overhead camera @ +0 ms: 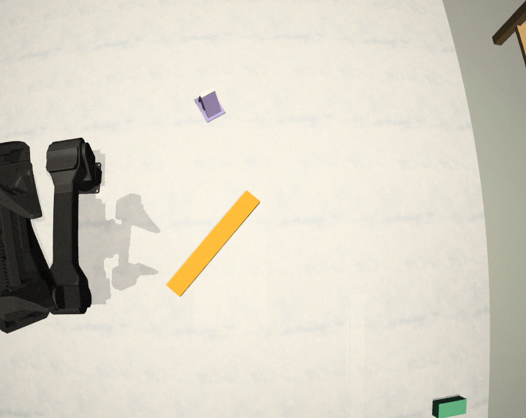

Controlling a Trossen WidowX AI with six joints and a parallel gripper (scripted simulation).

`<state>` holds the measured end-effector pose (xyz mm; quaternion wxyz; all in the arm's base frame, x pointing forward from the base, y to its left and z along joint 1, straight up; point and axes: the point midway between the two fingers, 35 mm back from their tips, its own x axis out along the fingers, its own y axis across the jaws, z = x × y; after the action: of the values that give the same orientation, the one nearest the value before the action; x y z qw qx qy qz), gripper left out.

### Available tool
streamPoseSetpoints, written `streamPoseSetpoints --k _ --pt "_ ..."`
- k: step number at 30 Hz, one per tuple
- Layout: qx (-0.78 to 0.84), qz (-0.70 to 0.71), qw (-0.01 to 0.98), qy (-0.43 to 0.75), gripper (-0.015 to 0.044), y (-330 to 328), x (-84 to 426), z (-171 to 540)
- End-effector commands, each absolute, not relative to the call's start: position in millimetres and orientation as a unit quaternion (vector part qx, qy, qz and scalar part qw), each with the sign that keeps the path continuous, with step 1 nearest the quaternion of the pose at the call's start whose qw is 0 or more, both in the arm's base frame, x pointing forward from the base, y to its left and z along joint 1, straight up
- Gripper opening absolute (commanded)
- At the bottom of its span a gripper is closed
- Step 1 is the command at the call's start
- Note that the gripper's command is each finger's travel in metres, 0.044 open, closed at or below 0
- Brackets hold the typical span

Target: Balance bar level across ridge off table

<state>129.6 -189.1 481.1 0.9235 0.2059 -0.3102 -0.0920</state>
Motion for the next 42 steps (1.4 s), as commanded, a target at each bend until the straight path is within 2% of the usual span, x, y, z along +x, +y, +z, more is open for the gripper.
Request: streamPoseSetpoints --k 1,3,4,24,42 --pt "0.205 -0.092 0.924 -0.311 0.0374 -189 129 482" --pt "0.196 -0.093 0.924 -0.315 0.0321 -186 127 485" --pt "0.189 -0.095 0.924 -0.319 0.0315 -184 125 488" --pt "-0.067 -0.109 0.910 -0.395 0.0315 -73 90 551" --pt "-0.240 -0.120 0.881 -0.390 0.0315 10 106 562"
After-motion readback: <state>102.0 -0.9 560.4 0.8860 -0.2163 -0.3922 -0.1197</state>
